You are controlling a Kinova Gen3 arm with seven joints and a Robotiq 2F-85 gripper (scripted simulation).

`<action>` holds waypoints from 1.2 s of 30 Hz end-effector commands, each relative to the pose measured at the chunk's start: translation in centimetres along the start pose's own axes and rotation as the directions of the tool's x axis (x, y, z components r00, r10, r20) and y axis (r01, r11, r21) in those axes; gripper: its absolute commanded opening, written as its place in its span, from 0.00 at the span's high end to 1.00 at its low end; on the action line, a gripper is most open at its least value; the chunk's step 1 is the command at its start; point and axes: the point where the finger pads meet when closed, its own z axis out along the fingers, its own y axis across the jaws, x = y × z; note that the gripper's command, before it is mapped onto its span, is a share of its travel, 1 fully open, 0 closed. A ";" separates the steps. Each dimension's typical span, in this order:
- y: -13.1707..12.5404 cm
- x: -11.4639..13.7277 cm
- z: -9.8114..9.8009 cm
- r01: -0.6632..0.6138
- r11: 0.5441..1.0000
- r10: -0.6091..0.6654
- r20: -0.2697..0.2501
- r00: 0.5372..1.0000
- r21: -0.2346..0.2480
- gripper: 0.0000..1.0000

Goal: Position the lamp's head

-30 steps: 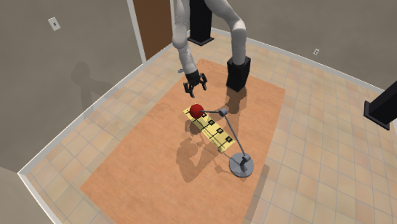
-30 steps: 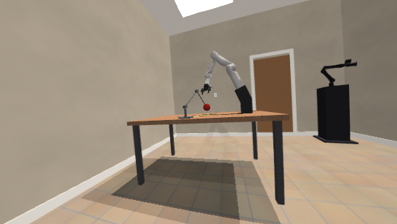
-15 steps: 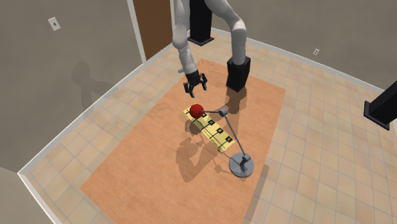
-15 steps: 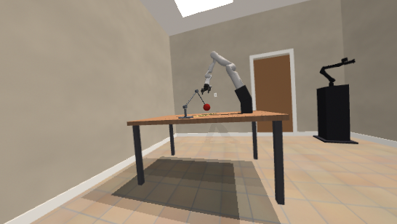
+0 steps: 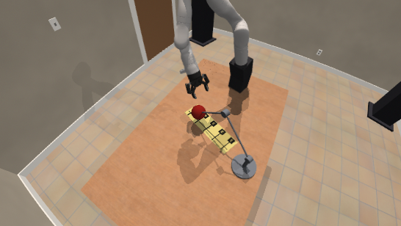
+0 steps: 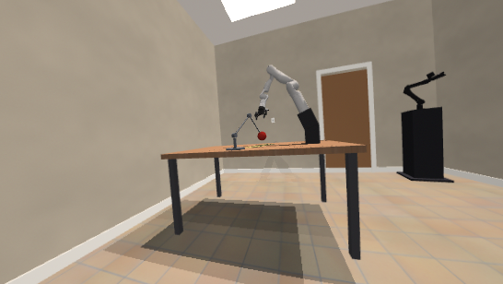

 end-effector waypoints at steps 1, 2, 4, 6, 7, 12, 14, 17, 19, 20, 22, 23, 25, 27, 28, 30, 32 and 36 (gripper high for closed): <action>0.0 0.0 0.0 0.001 1.000 -0.001 0.000 1.000 0.001 0.00; 0.0 0.0 0.0 0.001 1.000 -0.001 0.000 1.000 0.001 0.00; 0.0 0.0 0.0 0.001 1.000 -0.001 0.000 1.000 0.001 0.00; 0.0 0.0 0.0 0.001 1.000 -0.001 0.000 1.000 0.001 0.00; 0.0 0.0 0.0 0.001 1.000 -0.001 0.000 1.000 0.001 0.00; 0.0 -0.3 0.2 0.000 1.000 0.001 -0.031 1.000 0.010 0.00; -0.1 -0.5 0.4 -0.001 1.000 0.002 -0.052 0.999 0.016 0.00; -0.1 -0.8 0.7 -0.002 1.000 0.004 -0.083 0.997 0.025 0.00; -0.1 -1.0 0.8 -0.002 1.000 0.005 -0.104 0.995 0.030 0.00; -0.1 -1.1 0.9 -0.002 0.999 0.006 -0.114 0.993 0.033 0.00; -0.1 -1.3 1.1 -0.002 0.999 0.007 -0.134 0.991 0.039 0.00; -0.1 -1.4 1.2 -0.002 0.999 0.008 -0.145 0.989 0.042 0.00; -0.1 -1.5 1.3 -0.002 0.999 0.009 -0.155 0.988 0.045 0.00; -0.1 -1.4 1.5 -0.003 0.999 0.010 -0.155 0.988 0.046 0.00; -0.1 -1.3 1.7 -0.004 0.999 0.012 -0.154 0.988 0.046 0.00; -0.2 -1.1 2.2 -0.007 0.999 0.014 -0.154 0.988 0.047 0.00; -0.2 -0.9 2.7 -0.009 0.999 0.017 -0.154 0.988 0.049 0.00; -0.3 -0.5 3.7 -0.014 0.999 0.022 -0.153 0.988 0.051 0.00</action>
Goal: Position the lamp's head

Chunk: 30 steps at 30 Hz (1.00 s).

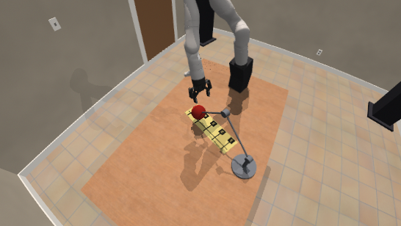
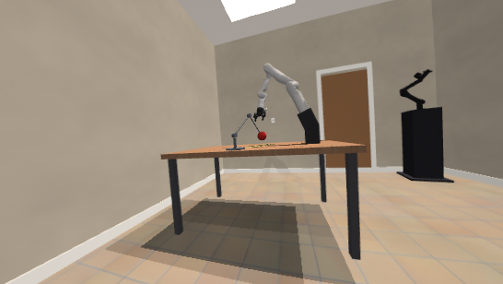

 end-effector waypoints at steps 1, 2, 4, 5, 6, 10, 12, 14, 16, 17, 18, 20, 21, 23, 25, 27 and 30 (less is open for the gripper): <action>0.4 -0.2 1.1 -0.002 1.000 0.002 0.010 1.000 -0.014 0.00; 0.4 -0.2 1.4 -0.004 1.000 0.004 0.010 1.000 -0.014 0.00; 0.4 -0.1 1.9 -0.006 1.000 0.006 0.010 1.000 -0.013 0.00; 0.4 0.0 2.2 -0.007 1.000 0.008 0.010 1.000 -0.013 0.00; 0.4 0.0 2.2 -0.007 1.000 0.008 0.010 1.000 -0.013 0.00; 0.4 0.0 2.9 -0.005 1.000 0.005 0.009 1.000 -0.011 0.00; 0.3 -0.1 3.4 -0.004 1.000 0.004 0.007 1.000 -0.009 0.00; 0.3 -0.1 3.8 -0.002 1.000 0.002 0.006 1.000 -0.008 0.00; 0.2 -0.1 4.3 0.000 1.000 0.000 0.005 1.000 -0.007 0.00; 0.2 -0.2 4.5 0.000 1.000 0.000 0.005 1.000 -0.006 0.00; 0.2 -0.2 4.7 0.001 1.000 -0.001 0.004 1.000 -0.005 0.00; 0.2 -0.2 5.2 0.003 1.000 -0.003 0.003 1.000 -0.004 0.00; 0.1 -0.2 5.4 0.004 1.000 -0.004 0.002 1.000 -0.003 0.00; 0.1 -0.2 5.7 0.004 1.000 -0.004 0.002 1.000 -0.003 0.00; 0.1 -0.2 5.9 0.005 1.000 -0.005 0.001 1.000 -0.002 0.00; 0.1 -0.2 6.4 0.006 1.000 -0.006 0.000 1.000 -0.001 0.00; 0.0 -0.2 7.1 0.007 1.000 -0.007 -0.001 1.000 0.001 0.00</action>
